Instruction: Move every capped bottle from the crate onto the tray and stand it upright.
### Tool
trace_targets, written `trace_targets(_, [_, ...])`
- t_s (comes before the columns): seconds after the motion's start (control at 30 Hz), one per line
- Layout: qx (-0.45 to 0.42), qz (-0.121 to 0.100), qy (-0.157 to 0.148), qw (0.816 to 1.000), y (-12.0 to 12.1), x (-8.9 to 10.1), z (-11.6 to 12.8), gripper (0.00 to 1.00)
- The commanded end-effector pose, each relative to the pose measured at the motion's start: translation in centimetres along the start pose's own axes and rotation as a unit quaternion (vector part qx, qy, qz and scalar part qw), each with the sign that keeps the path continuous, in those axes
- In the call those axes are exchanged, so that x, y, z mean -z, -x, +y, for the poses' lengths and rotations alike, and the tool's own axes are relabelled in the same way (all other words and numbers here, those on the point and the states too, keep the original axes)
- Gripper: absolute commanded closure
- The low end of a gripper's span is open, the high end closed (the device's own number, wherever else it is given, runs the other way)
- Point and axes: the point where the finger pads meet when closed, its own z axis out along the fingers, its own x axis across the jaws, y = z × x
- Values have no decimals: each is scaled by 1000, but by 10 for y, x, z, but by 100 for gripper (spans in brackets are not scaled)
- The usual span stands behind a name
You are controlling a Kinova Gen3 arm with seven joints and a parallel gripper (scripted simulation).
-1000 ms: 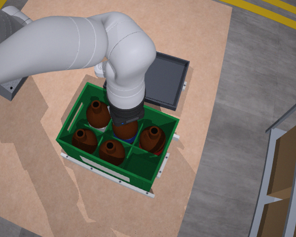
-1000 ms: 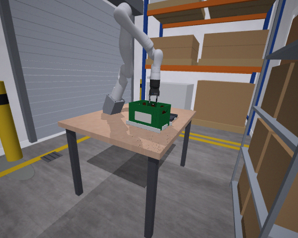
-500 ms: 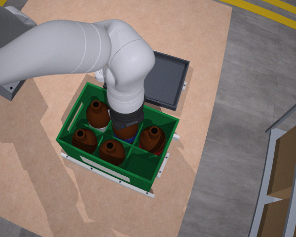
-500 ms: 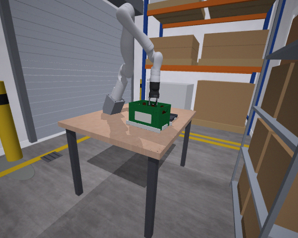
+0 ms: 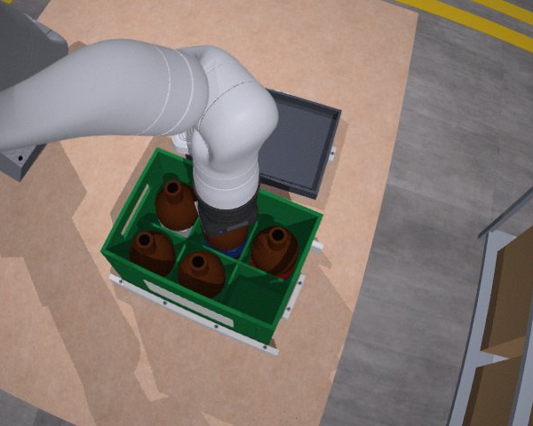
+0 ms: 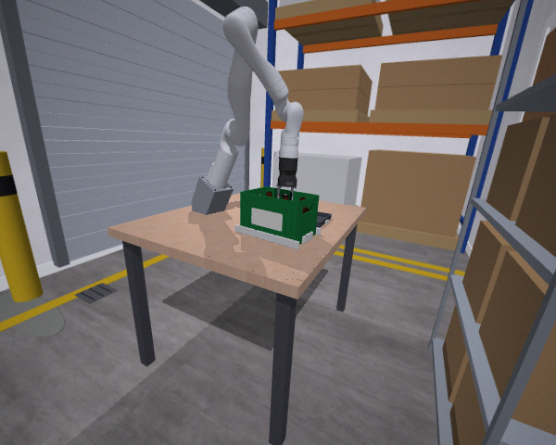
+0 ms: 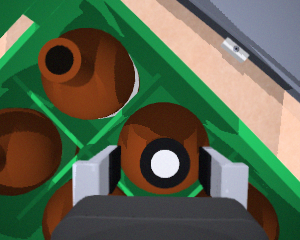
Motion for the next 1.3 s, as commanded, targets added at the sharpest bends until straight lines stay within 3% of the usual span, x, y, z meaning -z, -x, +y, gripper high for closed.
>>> trace_targets(0.0, [0,0,0,1000,0,-1,0,0])
trace_targets(0.5, [6,0,0,1000,-3,-11,-3,0])
trace_targets(0.53, [1,-1,1,1000,-1,-11,-1,100])
trace_targets(1.27, [1,0,0,1000,-2,-11,-1,100])
